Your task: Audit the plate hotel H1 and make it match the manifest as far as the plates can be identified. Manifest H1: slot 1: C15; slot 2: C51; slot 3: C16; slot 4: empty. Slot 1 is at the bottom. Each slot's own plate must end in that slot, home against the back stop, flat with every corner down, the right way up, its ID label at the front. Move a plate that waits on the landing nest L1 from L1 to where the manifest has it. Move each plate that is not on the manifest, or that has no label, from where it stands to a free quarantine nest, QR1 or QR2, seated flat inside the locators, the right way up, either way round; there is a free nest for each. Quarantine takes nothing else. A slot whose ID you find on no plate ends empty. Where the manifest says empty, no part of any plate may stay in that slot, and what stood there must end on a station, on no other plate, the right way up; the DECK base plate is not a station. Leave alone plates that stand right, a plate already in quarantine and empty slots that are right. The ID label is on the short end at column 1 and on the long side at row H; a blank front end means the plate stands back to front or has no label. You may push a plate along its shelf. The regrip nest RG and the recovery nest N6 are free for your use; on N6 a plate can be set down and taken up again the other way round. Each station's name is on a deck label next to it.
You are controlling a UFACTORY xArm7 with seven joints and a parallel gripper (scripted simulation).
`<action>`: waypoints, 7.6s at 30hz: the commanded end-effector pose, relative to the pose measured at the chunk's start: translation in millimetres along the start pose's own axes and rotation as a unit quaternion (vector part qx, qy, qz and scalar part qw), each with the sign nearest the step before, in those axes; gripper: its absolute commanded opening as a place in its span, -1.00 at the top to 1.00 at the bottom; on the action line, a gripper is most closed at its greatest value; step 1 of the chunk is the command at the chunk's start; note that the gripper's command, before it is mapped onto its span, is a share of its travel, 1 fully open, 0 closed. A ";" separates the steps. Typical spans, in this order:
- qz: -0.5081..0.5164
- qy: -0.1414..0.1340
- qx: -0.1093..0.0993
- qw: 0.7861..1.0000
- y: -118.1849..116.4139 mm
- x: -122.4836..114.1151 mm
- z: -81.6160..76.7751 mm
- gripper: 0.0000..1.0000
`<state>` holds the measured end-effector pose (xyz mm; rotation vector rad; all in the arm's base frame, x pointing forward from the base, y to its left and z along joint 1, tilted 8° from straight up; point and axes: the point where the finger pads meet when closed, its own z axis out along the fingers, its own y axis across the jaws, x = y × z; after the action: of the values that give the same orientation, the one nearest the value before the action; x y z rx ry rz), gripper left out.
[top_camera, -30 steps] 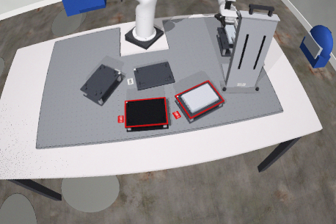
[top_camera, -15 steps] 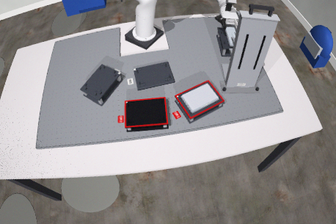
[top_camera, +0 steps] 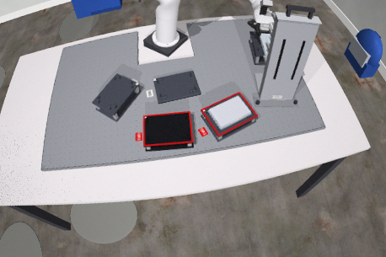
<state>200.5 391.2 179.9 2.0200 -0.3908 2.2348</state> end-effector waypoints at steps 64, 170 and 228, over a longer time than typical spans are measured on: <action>0.001 0.000 0.000 1.000 -0.7 -0.2 58.2 1.00; 0.001 0.000 0.000 1.000 -0.7 -1.4 100.4 1.00; 0.001 0.000 0.000 1.000 -0.7 -2.3 92.9 -1.00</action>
<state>295.1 366.1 185.2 2.0190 -0.3919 2.2347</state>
